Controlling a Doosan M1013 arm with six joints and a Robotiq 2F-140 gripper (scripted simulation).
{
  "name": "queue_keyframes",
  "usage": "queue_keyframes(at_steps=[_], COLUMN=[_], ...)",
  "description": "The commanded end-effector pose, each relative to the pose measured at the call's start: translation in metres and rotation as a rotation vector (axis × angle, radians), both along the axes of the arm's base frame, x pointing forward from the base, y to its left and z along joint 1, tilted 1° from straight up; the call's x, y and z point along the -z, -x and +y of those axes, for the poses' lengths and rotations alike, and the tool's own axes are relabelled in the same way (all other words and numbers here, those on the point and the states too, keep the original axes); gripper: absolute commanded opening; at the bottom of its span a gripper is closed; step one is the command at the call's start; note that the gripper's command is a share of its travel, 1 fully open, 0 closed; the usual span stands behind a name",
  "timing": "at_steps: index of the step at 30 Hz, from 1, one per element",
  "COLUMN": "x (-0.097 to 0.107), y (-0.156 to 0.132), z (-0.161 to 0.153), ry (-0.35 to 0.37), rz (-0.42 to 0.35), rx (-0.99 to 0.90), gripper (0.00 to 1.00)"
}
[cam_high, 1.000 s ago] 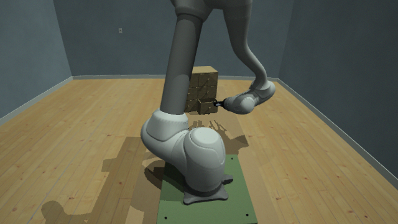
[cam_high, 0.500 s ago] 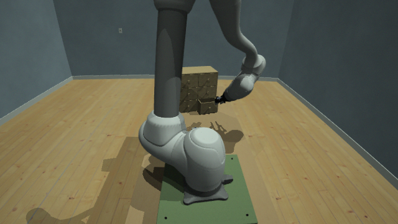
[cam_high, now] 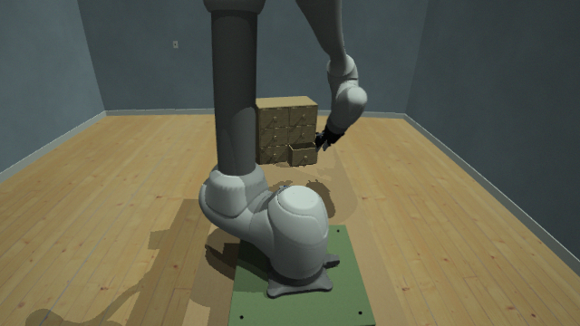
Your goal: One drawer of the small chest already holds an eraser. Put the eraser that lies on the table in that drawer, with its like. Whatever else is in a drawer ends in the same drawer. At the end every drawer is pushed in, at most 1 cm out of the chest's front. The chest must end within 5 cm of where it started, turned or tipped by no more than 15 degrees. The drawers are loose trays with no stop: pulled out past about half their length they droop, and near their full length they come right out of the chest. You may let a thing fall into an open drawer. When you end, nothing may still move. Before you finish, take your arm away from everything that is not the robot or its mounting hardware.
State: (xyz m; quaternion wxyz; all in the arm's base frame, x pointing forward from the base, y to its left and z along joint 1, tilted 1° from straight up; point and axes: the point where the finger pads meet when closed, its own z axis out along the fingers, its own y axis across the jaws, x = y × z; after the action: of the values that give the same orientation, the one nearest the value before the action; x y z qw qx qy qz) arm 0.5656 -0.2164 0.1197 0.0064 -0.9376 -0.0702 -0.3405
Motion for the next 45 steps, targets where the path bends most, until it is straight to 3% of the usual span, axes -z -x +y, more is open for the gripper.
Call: queue_keyframes(at_steps=[1, 8, 10, 17, 22, 44, 45], x=[-0.009, -0.024, -0.024, -0.04, -0.046, -0.049, -0.049], y=[0.009, 0.024, 0.024, 0.04, 0.047, 0.05, 0.05], z=[0.002, 0.0, 0.0, -0.003, -0.004, -0.004, -0.004], ry=[-0.013, 0.013, 0.013, 0.041, 0.053, 0.059, 0.059], rz=[0.198, 0.377, 0.377, 0.569, 0.65, 0.684, 0.684], rx=[-0.011, -0.009, -0.009, -0.005, -0.004, -0.003, -0.003], gripper=[0.2, 0.2, 0.2, 0.2, 0.2, 0.2, 1.0])
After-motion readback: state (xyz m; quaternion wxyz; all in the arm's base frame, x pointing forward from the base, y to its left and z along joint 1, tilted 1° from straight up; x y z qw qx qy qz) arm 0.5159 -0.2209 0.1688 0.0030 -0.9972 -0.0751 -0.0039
